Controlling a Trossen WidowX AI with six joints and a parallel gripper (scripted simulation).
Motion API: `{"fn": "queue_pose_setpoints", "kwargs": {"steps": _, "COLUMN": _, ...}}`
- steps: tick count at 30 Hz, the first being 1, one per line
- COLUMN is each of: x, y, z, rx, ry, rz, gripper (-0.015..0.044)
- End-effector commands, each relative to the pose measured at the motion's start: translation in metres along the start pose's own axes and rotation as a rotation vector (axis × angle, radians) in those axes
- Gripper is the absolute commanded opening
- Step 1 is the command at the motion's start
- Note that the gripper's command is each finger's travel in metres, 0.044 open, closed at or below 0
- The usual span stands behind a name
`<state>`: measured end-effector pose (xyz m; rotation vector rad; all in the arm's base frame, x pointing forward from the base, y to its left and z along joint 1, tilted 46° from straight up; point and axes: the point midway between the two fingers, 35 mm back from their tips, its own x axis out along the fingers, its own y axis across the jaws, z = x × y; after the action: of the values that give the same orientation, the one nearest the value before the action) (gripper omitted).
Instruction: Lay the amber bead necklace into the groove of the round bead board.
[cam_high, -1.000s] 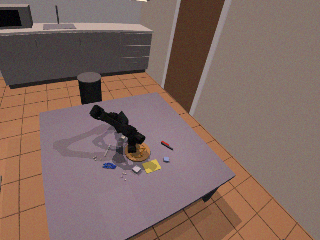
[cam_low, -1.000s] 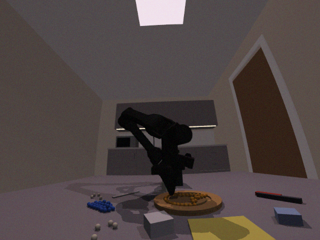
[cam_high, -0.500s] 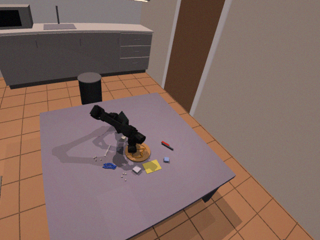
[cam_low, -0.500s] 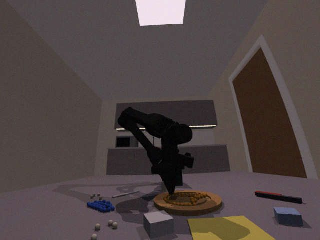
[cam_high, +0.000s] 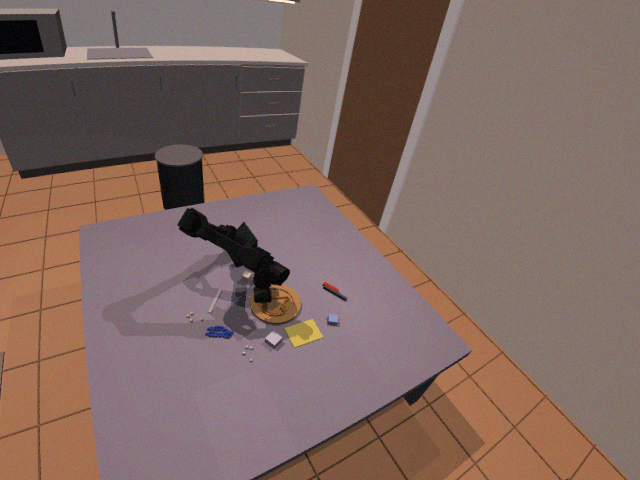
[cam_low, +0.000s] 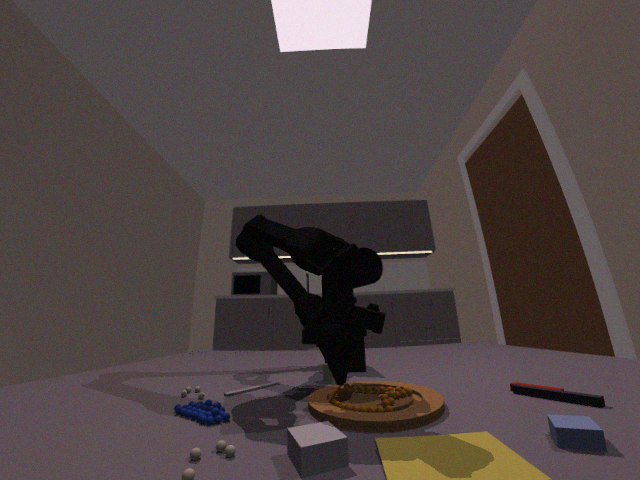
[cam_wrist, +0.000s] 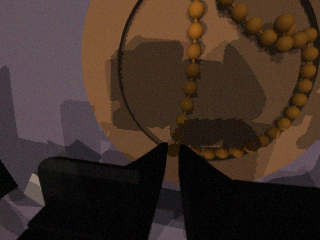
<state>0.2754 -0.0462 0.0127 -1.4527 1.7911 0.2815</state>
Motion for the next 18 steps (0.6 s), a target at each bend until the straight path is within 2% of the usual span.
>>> {"fn": "queue_pose_setpoints", "kwargs": {"steps": 1, "x": 0.0002, "y": 0.0023, "z": -0.0013, "rx": 0.007, "ry": -0.002, "rz": 0.001, "gripper": 0.0}}
{"fn": "queue_pose_setpoints", "kwargs": {"steps": 9, "x": 0.0081, "y": 0.0023, "z": -0.0013, "rx": 0.007, "ry": -0.002, "rz": 0.001, "gripper": 0.0}}
{"fn": "queue_pose_setpoints", "kwargs": {"steps": 18, "x": 0.0044, "y": 0.0012, "z": -0.0006, "rx": 0.013, "ry": -0.006, "rz": 0.0, "gripper": 0.0236}}
